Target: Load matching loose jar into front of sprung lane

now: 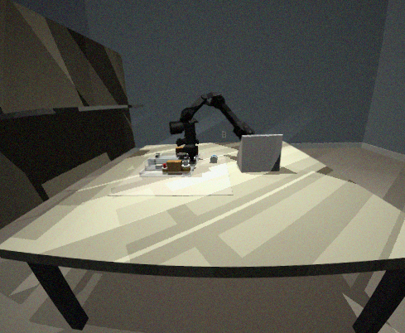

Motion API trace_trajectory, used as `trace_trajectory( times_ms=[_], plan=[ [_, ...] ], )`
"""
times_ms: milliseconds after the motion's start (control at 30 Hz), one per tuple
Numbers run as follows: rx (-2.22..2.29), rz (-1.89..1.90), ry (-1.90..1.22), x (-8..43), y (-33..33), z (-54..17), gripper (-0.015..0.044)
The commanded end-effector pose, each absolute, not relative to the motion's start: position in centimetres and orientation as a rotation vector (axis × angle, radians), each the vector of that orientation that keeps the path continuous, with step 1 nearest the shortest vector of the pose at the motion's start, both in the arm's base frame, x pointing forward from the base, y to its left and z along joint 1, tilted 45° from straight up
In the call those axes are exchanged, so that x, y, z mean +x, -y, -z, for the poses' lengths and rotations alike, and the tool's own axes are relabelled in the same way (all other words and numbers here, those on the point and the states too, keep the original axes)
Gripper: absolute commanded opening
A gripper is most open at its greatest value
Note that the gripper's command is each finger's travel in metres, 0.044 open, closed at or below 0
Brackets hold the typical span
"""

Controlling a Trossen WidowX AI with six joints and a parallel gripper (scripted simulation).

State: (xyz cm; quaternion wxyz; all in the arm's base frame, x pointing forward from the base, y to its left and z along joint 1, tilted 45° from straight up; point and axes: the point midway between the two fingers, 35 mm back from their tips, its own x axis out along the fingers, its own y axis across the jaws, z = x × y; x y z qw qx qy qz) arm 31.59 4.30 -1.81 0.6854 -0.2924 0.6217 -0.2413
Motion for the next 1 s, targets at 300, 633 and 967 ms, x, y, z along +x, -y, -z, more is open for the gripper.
trace_trajectory(
  times_ms=[300,633,967],
  plan=[
    [-0.65,0.544,-1.366,32.9,-4.5,1.3,0.0],
    [-0.65,0.544,-1.366,33.2,-4.6,1.1,0.0],
    [-0.65,0.544,-1.366,33.6,-4.7,1.0,0.0]
  ],
)
